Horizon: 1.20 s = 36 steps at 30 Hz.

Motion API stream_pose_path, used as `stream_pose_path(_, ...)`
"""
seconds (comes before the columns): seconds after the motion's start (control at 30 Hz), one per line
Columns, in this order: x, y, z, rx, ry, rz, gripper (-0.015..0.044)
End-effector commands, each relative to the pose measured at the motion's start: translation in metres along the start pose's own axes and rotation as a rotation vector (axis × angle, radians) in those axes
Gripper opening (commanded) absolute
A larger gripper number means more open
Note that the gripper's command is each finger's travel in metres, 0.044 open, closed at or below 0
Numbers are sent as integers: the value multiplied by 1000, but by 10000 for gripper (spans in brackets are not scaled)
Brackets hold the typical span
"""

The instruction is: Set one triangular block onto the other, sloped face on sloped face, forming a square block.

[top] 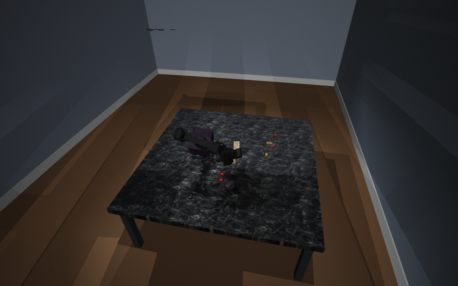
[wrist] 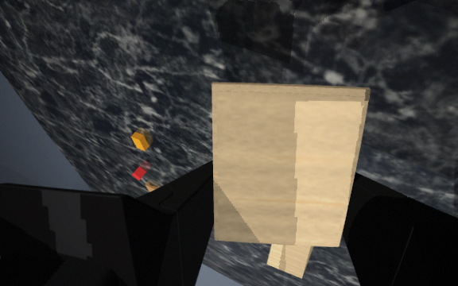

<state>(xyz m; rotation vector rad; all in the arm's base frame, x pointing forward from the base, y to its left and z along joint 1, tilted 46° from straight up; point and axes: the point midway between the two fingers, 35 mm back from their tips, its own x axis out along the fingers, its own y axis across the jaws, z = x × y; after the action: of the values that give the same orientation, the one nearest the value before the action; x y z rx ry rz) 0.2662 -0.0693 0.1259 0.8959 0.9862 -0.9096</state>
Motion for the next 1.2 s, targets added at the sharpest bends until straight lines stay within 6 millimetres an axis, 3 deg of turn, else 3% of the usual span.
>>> stream_pose_path(0.0,0,1,0,-139,-12,-27,0)
stream_pose_path(1.17,4,1,-4,-1278,34,-294,0)
